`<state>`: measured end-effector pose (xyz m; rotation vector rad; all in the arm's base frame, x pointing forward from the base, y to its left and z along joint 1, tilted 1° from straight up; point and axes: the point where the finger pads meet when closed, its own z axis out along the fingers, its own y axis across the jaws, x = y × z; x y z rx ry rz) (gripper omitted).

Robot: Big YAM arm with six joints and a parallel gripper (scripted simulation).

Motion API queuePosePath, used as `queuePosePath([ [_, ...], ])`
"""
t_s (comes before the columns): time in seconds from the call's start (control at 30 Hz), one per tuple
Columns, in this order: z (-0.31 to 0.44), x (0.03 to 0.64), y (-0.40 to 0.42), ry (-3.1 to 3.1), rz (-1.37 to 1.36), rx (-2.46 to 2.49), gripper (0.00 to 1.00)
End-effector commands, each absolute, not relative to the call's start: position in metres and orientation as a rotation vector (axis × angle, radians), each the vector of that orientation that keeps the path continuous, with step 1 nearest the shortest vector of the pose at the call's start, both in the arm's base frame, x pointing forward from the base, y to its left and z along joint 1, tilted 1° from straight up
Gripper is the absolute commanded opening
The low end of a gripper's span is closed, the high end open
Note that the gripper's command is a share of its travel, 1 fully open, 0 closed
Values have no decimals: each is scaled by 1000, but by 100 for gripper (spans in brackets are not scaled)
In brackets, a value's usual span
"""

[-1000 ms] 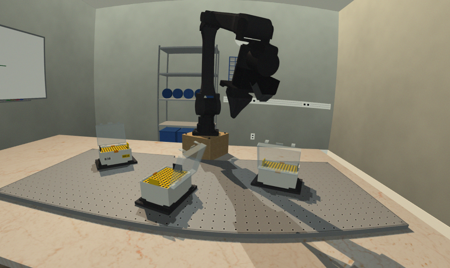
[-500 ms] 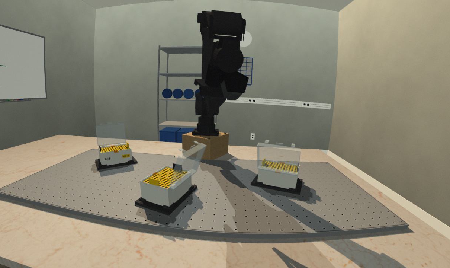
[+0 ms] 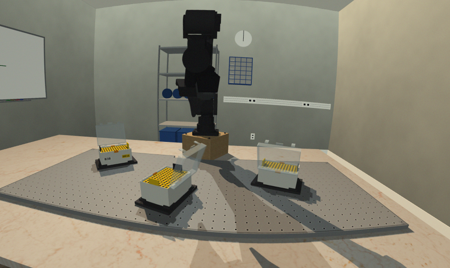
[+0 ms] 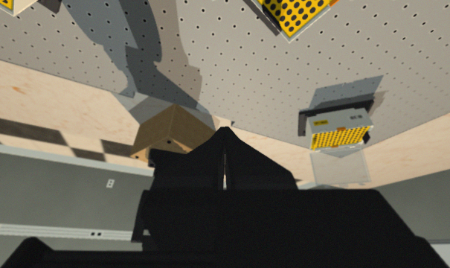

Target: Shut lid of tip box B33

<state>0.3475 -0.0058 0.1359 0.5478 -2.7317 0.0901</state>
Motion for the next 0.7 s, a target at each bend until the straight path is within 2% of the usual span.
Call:
queuePosePath([
  [0.0, 147, 363, -18, -2772, 87, 432, 0],
  [0.67, 146, 339, -110, -2686, -101, -379, 0],
])
